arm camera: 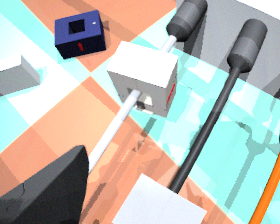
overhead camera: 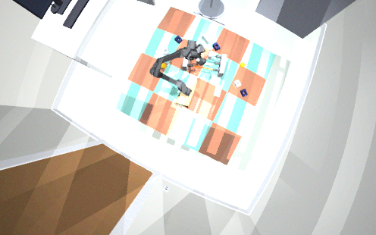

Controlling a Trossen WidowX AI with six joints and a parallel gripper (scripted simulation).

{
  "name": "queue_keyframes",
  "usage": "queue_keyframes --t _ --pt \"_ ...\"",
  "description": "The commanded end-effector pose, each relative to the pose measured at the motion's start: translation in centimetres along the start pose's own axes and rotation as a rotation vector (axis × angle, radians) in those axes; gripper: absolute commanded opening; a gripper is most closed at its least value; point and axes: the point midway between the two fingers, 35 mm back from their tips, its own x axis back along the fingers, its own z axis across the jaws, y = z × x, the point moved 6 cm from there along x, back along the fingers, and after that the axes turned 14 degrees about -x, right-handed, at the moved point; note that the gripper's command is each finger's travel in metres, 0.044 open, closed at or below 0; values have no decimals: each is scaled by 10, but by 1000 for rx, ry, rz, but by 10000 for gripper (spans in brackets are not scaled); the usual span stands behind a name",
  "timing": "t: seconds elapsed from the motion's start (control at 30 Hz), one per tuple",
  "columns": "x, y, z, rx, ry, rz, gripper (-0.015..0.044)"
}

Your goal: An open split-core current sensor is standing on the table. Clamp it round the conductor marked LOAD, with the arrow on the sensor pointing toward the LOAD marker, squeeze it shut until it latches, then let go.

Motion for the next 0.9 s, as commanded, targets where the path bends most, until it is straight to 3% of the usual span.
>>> queue_keyframes --t 0.0,0.1,0.67,0.83,0.87 --pt "13 -22 -16 113 57 -163 440" --pt "18 -30 -22 150 85 -225 440" --pt "16 -26 -17 129 76 -184 440" --pt "5 -8 -5 38 17 -46 440" --pt "11 -21 -13 94 43 -118 440"
